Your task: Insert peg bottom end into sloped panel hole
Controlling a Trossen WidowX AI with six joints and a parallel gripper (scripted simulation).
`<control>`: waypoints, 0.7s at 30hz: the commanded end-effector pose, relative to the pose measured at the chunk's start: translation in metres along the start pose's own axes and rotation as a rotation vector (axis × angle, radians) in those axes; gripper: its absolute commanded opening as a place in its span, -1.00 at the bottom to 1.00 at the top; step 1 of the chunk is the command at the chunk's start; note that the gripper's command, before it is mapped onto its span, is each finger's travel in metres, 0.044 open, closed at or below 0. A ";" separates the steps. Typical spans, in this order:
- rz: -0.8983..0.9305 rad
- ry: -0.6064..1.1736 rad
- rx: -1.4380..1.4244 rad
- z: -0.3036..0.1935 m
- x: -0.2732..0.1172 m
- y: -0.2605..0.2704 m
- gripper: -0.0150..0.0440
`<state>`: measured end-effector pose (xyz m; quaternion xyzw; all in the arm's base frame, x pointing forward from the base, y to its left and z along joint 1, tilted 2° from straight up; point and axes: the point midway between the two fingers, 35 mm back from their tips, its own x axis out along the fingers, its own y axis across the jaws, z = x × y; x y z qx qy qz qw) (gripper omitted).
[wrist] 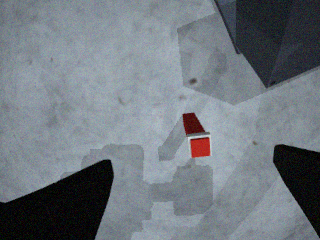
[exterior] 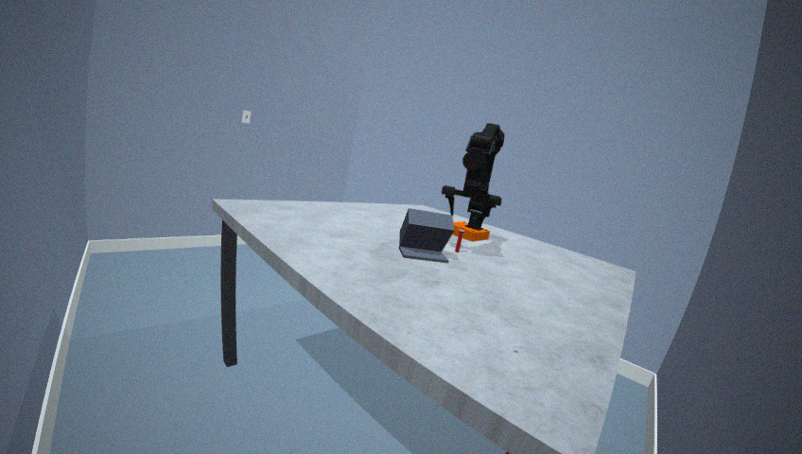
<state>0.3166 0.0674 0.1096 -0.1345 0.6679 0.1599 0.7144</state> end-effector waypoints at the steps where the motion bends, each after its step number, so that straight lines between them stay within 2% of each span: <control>1: -0.004 0.026 -0.028 -0.001 0.002 -0.006 1.00; 21: -0.004 0.026 -0.028 0.000 0.029 -0.006 1.00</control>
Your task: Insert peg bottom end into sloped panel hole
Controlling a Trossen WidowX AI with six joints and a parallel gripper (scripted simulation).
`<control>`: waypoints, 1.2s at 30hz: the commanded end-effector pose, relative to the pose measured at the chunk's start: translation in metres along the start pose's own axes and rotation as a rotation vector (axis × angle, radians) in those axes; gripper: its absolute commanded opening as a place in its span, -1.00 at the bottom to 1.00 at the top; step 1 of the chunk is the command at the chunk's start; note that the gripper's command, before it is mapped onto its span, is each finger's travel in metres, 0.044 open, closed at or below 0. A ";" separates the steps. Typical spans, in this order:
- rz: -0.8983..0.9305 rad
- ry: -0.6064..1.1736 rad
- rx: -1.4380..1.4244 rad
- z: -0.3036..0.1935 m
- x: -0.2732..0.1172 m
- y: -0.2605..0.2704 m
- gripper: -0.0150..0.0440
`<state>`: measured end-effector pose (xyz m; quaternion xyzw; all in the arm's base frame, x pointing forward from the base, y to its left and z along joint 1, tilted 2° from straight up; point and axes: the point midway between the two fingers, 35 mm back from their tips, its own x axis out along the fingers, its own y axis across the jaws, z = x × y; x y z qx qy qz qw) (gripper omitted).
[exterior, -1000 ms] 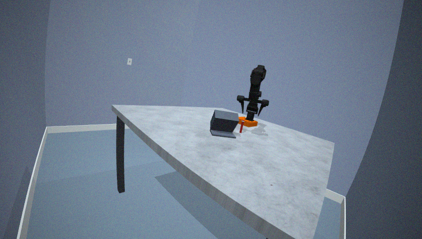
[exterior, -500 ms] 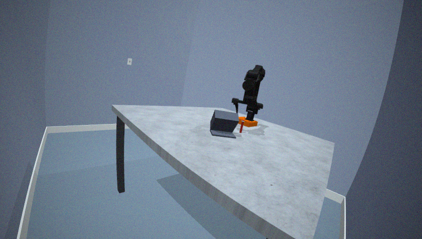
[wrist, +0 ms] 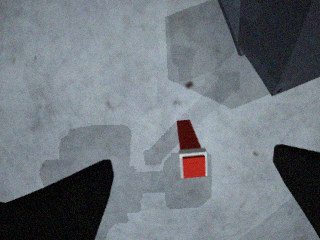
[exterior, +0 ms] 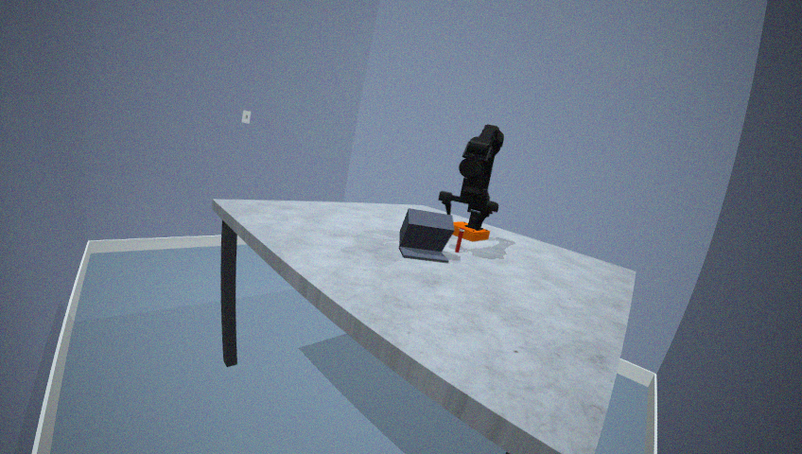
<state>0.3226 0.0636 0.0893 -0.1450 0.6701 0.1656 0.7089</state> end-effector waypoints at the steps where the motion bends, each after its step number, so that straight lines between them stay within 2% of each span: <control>1: 0.000 0.014 -0.004 -0.003 0.010 0.000 1.00; 28: 0.000 0.014 -0.004 -0.005 0.044 0.000 1.00; 36: 0.002 0.005 -0.002 -0.003 0.041 0.000 0.29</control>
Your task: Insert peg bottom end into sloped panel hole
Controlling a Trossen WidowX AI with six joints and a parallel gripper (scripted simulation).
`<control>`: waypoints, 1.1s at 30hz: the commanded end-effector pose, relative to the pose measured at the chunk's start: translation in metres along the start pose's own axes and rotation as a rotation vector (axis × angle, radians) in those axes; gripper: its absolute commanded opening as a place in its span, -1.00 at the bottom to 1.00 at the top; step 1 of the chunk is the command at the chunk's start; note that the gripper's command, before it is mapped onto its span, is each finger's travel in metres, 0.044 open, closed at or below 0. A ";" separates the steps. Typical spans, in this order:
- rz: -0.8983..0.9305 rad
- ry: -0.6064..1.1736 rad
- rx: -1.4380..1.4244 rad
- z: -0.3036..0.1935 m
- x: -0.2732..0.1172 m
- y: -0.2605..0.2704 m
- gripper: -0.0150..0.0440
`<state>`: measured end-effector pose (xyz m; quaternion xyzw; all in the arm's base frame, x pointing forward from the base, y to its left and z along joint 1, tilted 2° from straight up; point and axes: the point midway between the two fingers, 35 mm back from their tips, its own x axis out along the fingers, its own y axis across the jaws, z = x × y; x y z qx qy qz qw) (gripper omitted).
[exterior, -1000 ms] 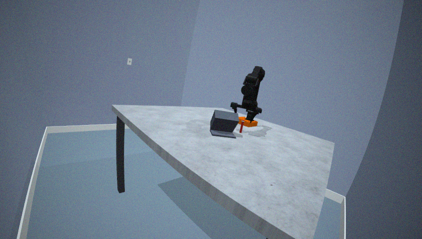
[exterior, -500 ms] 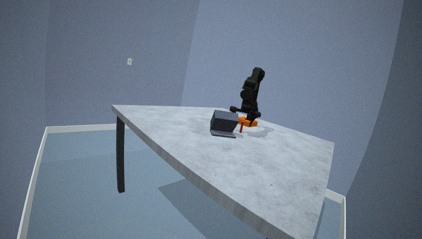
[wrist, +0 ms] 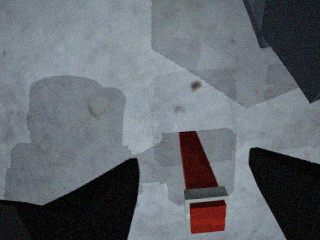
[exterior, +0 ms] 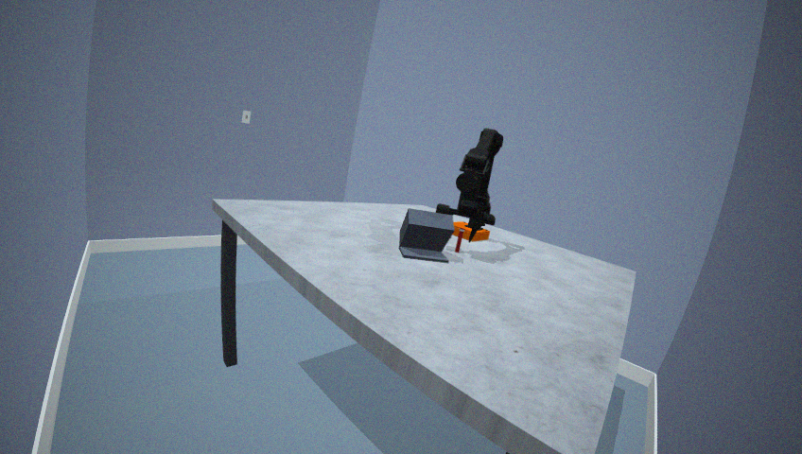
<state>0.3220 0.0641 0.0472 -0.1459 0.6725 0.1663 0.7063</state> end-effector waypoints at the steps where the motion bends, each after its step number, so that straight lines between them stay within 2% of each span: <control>1: 0.000 -0.002 0.000 0.000 -0.001 0.000 0.20; 7: 0.000 -0.002 0.000 0.000 -0.001 0.000 -0.33; 13: 0.000 -0.002 0.000 0.000 -0.001 0.000 -0.47; 19: 0.000 -0.001 0.000 0.002 -0.010 0.000 -0.49; 33: -0.002 0.005 -0.002 0.002 -0.067 0.000 -0.49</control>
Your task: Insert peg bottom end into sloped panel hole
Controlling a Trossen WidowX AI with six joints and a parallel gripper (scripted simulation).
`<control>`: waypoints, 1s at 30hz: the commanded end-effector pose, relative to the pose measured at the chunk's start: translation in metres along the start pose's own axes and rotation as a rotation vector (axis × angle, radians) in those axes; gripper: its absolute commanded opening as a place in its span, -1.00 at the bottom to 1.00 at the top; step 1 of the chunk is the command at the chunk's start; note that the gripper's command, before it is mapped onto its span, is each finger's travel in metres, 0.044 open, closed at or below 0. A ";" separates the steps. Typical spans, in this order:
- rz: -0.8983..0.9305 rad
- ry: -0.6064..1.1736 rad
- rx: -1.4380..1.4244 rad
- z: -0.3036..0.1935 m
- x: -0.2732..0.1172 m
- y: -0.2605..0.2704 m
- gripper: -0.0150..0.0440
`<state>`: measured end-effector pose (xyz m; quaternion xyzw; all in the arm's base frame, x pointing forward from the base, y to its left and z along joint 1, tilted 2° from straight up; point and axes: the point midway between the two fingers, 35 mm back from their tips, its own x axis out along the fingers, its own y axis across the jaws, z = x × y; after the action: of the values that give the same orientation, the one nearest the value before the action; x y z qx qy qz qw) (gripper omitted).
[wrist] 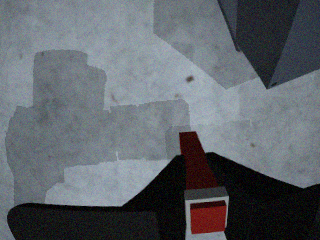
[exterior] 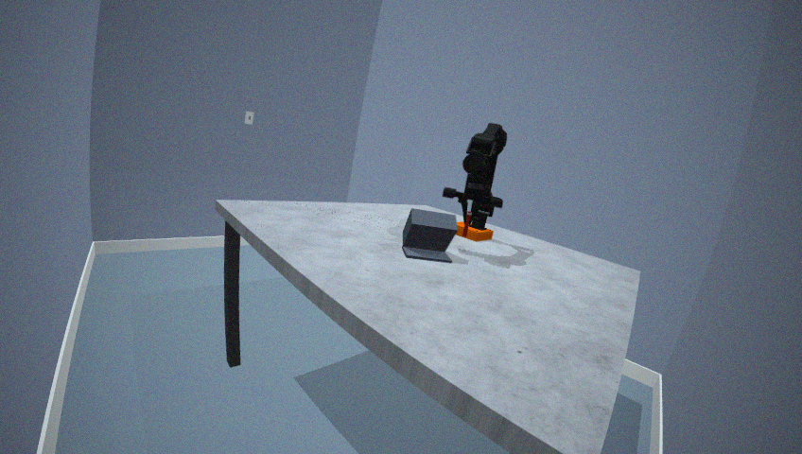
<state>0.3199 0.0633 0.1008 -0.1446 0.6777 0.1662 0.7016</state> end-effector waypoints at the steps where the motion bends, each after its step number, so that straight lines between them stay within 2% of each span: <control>1: -0.006 -0.008 -0.004 0.001 -0.017 0.000 -0.49; 5: -0.007 -0.006 -0.005 -0.001 -0.026 0.001 -0.49; 30: 0.096 -0.080 0.195 -0.001 -0.024 -0.019 -0.49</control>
<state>0.3270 0.0473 0.1263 -0.0527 0.6673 0.1421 0.7292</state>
